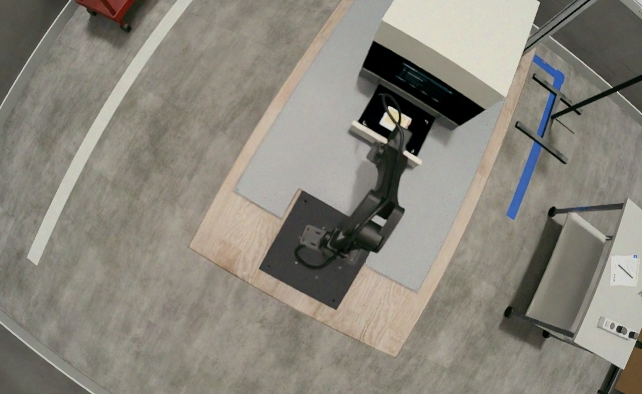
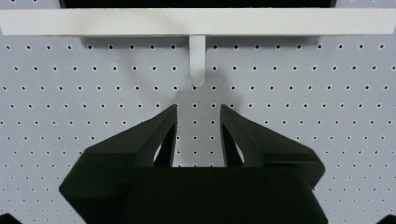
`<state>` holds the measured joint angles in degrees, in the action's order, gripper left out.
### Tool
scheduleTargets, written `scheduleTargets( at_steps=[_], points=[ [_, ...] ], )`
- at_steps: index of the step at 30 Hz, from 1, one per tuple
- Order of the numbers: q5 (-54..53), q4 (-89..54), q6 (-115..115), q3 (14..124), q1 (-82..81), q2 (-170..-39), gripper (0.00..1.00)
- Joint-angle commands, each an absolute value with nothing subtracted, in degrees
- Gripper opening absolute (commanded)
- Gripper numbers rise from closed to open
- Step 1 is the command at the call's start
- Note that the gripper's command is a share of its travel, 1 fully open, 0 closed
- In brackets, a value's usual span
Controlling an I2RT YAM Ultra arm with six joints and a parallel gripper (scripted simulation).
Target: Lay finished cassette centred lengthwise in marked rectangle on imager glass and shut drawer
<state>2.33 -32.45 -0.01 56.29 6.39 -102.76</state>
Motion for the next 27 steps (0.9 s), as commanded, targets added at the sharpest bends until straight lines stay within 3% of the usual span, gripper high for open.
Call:
scheduleTargets(
  at_steps=[1, 27],
  points=[
    [1.94, -30.08, -0.53, 55.30, 6.80, -103.74, 0.35],
    [1.90, -23.76, -0.71, 54.29, 7.01, -108.88, 0.35]
  ],
)
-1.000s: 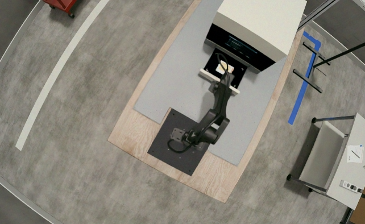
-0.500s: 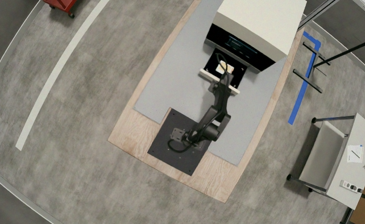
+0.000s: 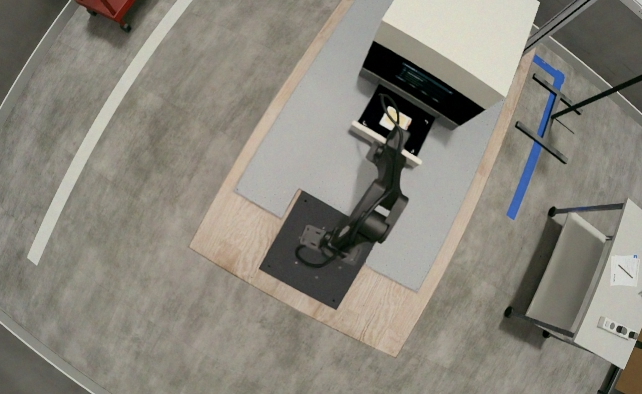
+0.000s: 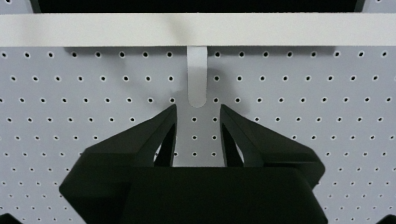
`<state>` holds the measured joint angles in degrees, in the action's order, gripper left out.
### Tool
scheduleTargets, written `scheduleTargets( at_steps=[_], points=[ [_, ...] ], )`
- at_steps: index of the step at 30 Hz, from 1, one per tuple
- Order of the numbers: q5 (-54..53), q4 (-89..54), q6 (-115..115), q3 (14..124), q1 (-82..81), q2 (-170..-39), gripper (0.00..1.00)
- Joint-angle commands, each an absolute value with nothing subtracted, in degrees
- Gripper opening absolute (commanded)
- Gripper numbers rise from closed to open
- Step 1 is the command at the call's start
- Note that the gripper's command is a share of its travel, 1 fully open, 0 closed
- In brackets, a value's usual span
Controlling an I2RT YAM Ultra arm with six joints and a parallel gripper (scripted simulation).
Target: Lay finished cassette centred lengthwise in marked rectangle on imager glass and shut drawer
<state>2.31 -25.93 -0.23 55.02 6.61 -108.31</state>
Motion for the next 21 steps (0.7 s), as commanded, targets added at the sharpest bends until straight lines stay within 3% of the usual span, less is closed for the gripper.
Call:
scheduleTargets(
  at_steps=[1, 21],
  points=[
    [1.90, -23.48, -0.74, 54.39, 7.05, -109.11, 0.35],
    [1.86, -18.56, -0.91, 54.26, 7.04, -113.63, 0.35]
  ],
)
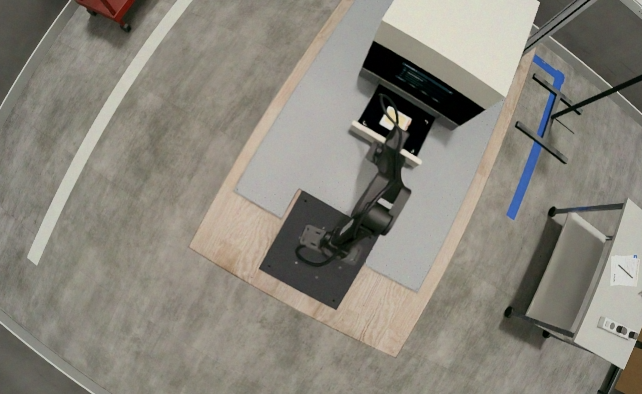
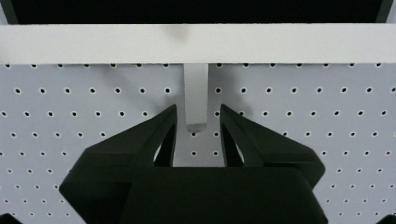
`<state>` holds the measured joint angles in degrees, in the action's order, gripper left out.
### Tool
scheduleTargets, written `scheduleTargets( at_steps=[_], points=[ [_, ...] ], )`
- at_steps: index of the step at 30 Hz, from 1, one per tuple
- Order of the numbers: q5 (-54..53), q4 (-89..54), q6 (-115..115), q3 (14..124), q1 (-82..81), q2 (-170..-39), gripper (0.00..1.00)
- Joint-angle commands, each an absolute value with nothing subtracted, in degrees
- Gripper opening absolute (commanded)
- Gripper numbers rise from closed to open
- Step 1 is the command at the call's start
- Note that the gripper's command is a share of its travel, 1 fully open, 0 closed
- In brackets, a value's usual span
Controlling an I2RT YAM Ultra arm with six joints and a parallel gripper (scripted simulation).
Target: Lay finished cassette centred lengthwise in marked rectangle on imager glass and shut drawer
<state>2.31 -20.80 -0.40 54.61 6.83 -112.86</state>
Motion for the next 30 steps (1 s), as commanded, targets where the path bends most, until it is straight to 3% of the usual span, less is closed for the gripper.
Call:
scheduleTargets(
  at_steps=[1, 18, 19, 30],
  points=[
    [1.86, -18.30, -0.92, 54.21, 7.08, -113.88, 0.35],
    [2.16, -18.26, -0.61, 54.96, 6.72, -113.63, 0.35],
    [2.16, -18.26, -0.61, 54.96, 6.72, -113.63, 0.00],
    [2.38, -17.55, -0.79, 54.23, 7.18, -113.08, 0.00]
  ],
)
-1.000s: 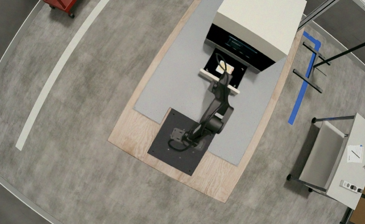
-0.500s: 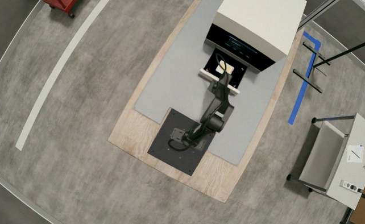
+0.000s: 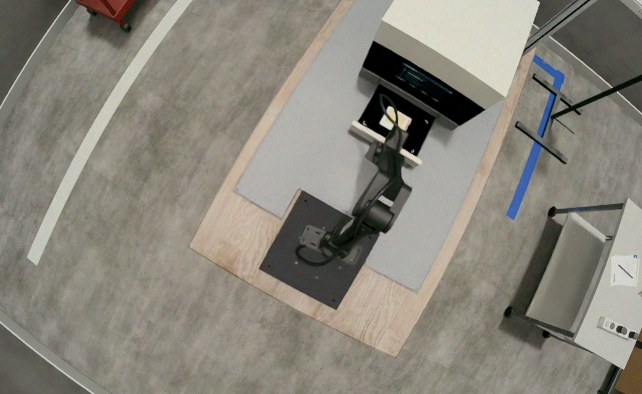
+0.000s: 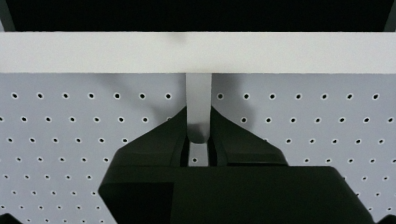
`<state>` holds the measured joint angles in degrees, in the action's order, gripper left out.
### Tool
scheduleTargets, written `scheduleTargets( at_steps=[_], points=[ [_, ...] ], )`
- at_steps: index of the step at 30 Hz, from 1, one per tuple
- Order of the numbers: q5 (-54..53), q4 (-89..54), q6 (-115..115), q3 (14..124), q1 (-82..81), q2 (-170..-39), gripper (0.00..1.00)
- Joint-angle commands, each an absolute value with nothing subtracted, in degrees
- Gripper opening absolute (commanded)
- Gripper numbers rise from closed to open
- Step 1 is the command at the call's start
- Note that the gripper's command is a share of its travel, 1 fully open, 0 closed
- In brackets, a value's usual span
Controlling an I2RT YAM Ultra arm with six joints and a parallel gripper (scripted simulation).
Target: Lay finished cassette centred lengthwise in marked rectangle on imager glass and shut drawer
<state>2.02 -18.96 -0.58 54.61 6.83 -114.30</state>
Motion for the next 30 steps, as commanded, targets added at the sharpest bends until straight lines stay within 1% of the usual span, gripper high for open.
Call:
scheduleTargets(
  at_steps=[1, 10, 13, 15, 16, 19, 21, 30],
  points=[
    [2.38, -17.55, -0.79, 54.23, 7.18, -113.08, 0.00],
    [2.38, -17.55, -0.79, 54.23, 7.18, -113.08, 0.00],
    [2.16, -9.66, -1.19, 48.91, 7.28, -110.59, 0.00],
    [2.16, -9.66, -1.19, 48.91, 7.28, -110.59, 0.00],
    [2.01, -6.21, -1.30, 46.94, 7.30, -110.00, 0.00],
    [1.95, -5.85, -1.29, 47.49, 7.32, -112.62, 0.00],
    [1.96, -5.99, -1.31, 50.33, 7.35, -112.73, 0.00],
    [1.95, -6.97, -1.29, 53.21, 7.35, -114.57, 0.00]
  ],
)
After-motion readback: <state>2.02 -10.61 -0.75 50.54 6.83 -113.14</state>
